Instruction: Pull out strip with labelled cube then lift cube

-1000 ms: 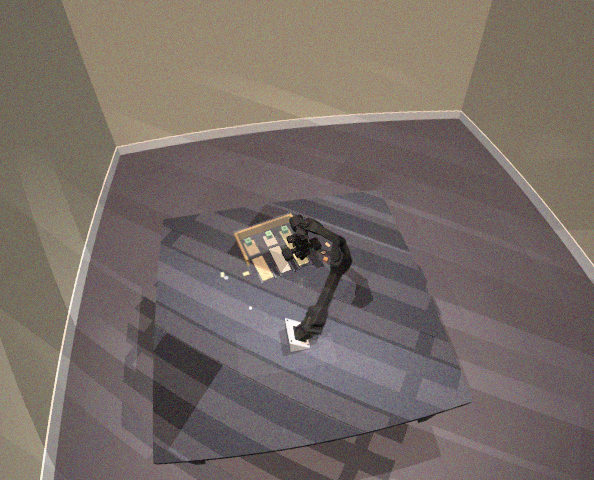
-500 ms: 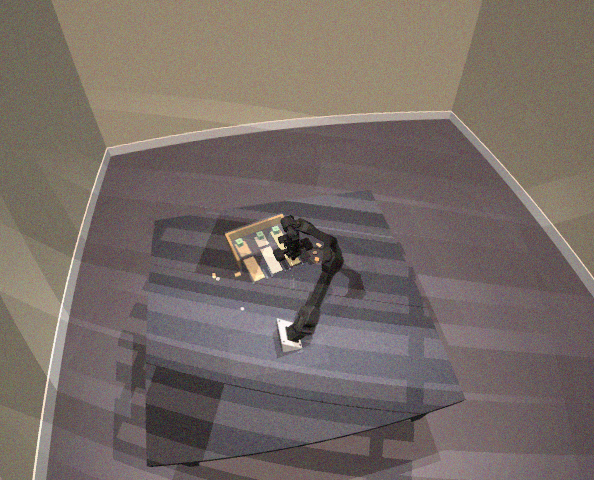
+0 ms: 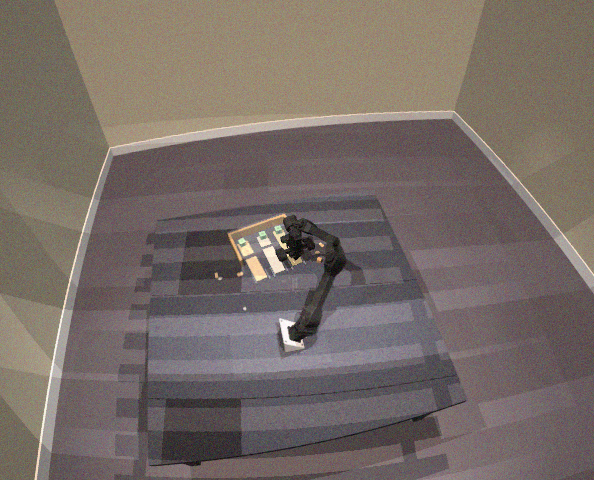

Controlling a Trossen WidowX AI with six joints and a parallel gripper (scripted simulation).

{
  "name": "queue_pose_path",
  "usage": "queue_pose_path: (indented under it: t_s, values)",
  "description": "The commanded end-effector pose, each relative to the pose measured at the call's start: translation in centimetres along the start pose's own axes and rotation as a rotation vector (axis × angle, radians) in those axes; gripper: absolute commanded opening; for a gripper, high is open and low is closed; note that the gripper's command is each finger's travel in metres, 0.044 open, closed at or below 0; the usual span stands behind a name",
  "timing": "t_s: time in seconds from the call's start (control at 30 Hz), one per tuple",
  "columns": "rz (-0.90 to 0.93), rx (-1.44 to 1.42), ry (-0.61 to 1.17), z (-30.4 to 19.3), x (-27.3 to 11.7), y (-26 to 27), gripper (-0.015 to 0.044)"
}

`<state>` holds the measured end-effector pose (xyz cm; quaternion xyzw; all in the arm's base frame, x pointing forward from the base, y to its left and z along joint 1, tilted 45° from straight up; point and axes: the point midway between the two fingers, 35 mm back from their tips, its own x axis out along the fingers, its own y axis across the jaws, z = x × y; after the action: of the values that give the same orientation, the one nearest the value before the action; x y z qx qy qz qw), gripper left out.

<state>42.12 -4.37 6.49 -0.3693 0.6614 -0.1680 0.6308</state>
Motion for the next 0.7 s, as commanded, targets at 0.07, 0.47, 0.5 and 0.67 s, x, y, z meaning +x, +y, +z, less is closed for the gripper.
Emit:
queue_pose_path:
  t_s: [0.07,0.47,0.5,0.67]
  values:
    - [0.001,-0.002,0.014,-1.1,0.5,-0.1,0.0000]
    - [0.001,-0.002,0.015,-2.9,0.6,0.0,0.0000]
    - [0.001,-0.002,0.015,-3.1,0.6,0.0,0.0000]
    - [0.001,-0.003,0.015,-3.9,0.6,0.0,0.0000]
